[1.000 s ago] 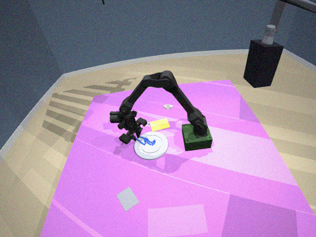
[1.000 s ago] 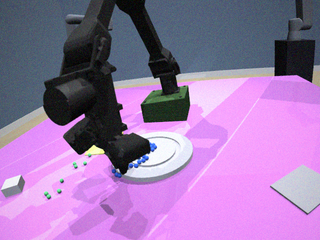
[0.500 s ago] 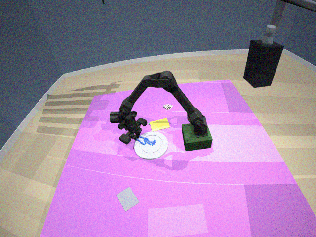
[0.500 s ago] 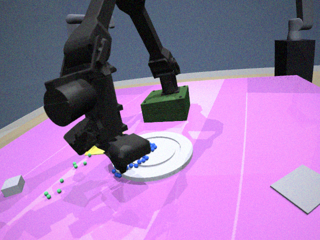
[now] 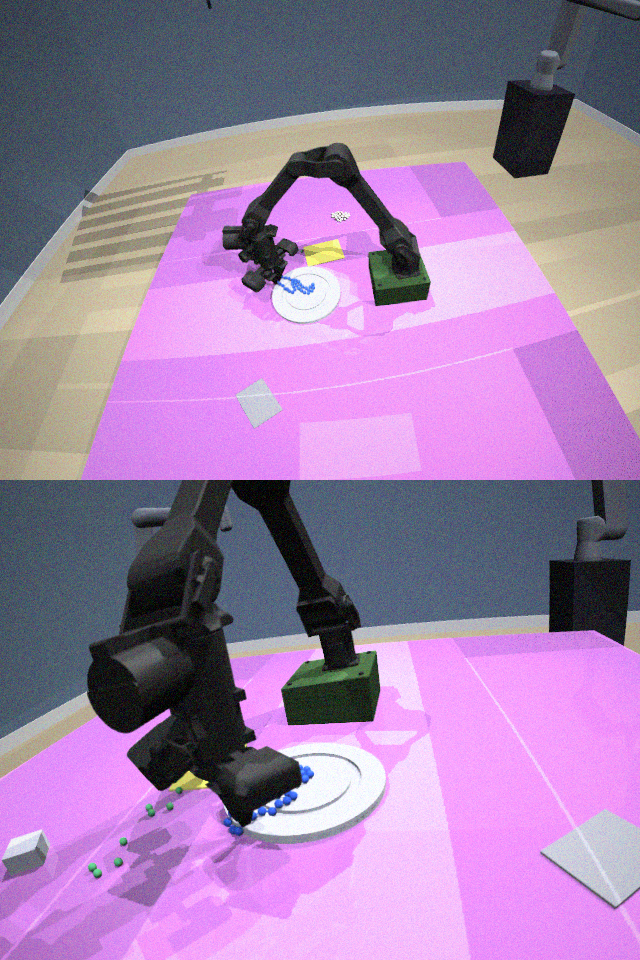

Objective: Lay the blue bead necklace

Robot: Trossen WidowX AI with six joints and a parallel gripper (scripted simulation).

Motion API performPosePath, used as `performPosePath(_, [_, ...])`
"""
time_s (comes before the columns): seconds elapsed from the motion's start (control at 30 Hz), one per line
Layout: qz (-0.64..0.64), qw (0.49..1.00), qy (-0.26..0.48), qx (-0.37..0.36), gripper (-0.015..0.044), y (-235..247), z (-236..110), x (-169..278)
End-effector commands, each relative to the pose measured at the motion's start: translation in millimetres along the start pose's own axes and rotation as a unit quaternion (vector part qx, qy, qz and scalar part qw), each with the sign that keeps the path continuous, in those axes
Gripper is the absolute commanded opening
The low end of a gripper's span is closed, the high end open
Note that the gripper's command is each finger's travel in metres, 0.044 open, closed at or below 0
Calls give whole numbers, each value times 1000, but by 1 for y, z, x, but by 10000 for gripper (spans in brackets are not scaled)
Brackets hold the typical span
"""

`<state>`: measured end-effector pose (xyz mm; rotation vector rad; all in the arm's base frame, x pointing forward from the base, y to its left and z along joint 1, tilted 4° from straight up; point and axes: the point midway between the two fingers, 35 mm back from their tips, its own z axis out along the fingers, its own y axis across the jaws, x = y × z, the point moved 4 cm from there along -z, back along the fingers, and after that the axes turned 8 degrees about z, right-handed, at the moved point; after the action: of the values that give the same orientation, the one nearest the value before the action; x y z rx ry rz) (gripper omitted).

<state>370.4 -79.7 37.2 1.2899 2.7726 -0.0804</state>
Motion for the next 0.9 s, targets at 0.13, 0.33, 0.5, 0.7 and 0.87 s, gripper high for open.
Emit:
performPosePath(0.13, [0, 1000, 0, 0, 0, 0, 0, 0])
performPosePath(0.33, [1, 1000, 1, 0, 0, 0, -11, 0])
performPosePath(0.5, [1, 1000, 3, 0, 0, 0, -25, 0])
performPosePath(0.7, [1, 1000, 3, -1, 0, 1, -25, 5])
performPosePath(0.87, [1, 1000, 4, -1, 0, 5, -26, 22])
